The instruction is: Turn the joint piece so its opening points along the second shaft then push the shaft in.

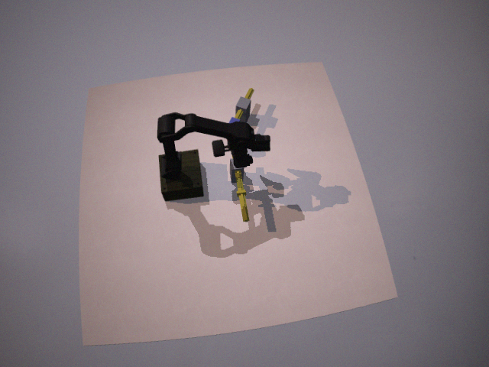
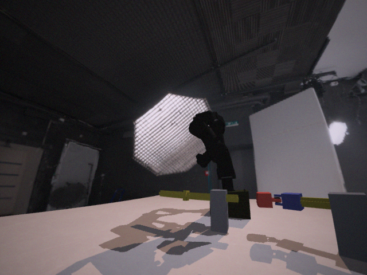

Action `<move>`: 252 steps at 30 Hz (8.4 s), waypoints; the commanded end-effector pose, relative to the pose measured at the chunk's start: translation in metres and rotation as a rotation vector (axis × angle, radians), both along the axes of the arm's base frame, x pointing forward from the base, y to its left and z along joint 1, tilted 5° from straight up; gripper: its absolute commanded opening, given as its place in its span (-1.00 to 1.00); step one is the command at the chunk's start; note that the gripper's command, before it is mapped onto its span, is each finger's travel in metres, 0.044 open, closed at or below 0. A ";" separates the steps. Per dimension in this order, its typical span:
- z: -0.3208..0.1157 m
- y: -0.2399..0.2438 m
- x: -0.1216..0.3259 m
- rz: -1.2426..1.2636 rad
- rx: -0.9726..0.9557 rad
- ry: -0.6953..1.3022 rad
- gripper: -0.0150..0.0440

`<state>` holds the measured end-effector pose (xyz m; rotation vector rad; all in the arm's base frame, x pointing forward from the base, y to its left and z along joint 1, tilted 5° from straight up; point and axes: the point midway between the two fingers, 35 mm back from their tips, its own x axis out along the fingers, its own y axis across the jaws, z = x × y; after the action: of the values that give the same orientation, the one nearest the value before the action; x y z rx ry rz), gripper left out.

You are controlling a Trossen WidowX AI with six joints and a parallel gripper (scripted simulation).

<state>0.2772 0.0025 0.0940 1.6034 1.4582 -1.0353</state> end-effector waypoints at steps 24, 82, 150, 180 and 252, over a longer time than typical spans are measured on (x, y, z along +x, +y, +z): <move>0.003 -0.070 0.007 0.414 -0.182 -0.198 1.00; -0.005 -0.233 -0.032 0.965 -0.504 -0.141 1.00; -0.080 -0.238 -0.035 -0.050 -0.529 -0.036 0.11; -0.079 -0.239 -0.035 -0.047 -0.532 -0.036 -0.26; -0.083 -0.207 -0.031 -0.032 -0.514 0.067 -0.49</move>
<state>0.2452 -0.2117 0.0119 1.2267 1.0902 -1.3637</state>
